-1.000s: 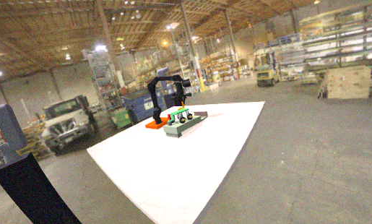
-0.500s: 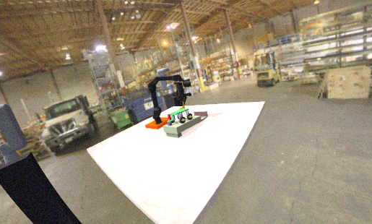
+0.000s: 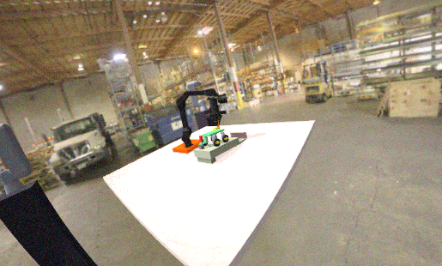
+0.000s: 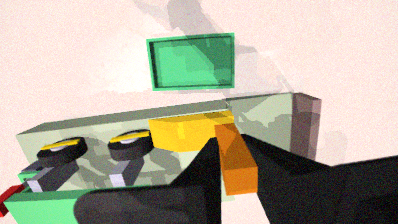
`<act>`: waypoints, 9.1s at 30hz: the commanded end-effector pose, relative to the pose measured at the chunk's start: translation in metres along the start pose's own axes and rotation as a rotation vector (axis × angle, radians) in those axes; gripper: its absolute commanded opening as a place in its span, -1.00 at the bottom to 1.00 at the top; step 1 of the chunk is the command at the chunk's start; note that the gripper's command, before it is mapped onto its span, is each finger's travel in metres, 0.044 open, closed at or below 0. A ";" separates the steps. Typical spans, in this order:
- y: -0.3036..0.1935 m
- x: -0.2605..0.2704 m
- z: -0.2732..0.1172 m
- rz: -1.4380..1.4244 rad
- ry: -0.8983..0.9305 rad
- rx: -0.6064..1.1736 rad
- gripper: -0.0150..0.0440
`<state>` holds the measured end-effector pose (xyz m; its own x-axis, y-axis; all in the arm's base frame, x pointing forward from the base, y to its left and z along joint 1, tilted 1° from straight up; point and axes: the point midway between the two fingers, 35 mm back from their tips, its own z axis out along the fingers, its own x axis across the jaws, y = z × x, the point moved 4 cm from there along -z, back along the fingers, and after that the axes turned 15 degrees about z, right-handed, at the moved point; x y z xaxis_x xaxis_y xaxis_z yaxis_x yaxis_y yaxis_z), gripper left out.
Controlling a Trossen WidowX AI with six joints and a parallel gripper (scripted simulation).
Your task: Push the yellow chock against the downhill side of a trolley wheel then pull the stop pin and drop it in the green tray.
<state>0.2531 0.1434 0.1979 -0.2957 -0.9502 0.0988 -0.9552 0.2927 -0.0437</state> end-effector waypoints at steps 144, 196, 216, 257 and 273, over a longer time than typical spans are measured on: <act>-0.107 0.133 -0.011 1.066 0.044 0.153 0.15; -0.125 0.205 0.024 1.557 0.111 0.205 0.15; -0.125 0.210 0.051 1.557 0.111 0.206 0.15; -0.124 0.209 0.034 1.557 0.111 0.205 -0.49; -0.123 0.208 0.022 1.557 0.111 0.205 -0.49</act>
<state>0.3095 -0.0921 0.1975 -0.9581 0.2703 -0.0950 0.2864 0.9127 -0.2915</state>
